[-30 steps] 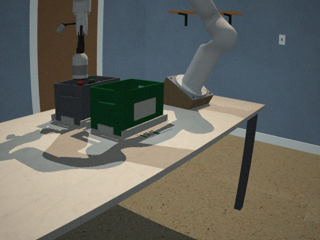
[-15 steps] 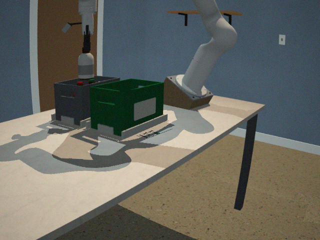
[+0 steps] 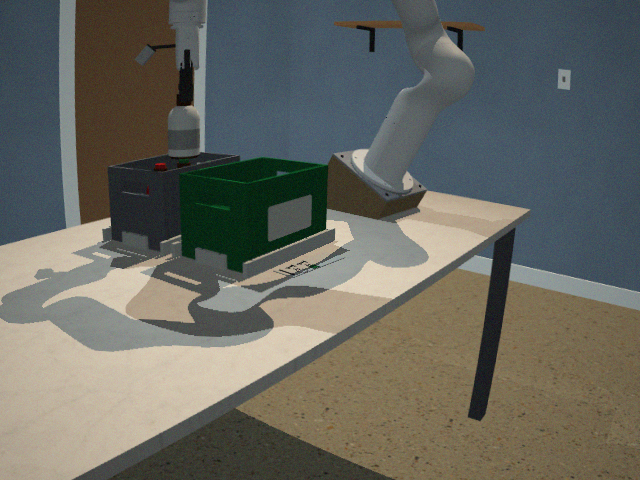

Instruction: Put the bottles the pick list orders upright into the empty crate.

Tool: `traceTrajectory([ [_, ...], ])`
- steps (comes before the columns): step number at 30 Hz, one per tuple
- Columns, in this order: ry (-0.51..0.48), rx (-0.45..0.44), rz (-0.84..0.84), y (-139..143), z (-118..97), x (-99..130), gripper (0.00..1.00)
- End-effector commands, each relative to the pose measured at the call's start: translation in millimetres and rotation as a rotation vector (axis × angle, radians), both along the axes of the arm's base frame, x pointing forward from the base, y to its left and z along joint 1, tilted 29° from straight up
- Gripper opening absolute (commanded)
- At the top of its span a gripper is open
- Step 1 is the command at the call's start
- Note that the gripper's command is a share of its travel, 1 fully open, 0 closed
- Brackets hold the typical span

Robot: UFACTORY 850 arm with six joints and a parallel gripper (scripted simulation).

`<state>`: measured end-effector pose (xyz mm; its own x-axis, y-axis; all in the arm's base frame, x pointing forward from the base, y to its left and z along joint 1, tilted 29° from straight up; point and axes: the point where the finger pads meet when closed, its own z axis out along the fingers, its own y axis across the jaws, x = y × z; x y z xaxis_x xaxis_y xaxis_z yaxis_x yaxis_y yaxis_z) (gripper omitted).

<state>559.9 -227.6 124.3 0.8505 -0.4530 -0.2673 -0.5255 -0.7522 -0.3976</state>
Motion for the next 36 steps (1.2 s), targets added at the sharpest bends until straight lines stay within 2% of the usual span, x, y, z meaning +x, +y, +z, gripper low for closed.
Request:
traceTrajectory([
  [1,-0.003,-0.002,-0.001,2.4,2.9,-3.7,0.00],
  [36,-0.003,-0.002,-0.001,37.2,22.7,-50.9,0.00],
])
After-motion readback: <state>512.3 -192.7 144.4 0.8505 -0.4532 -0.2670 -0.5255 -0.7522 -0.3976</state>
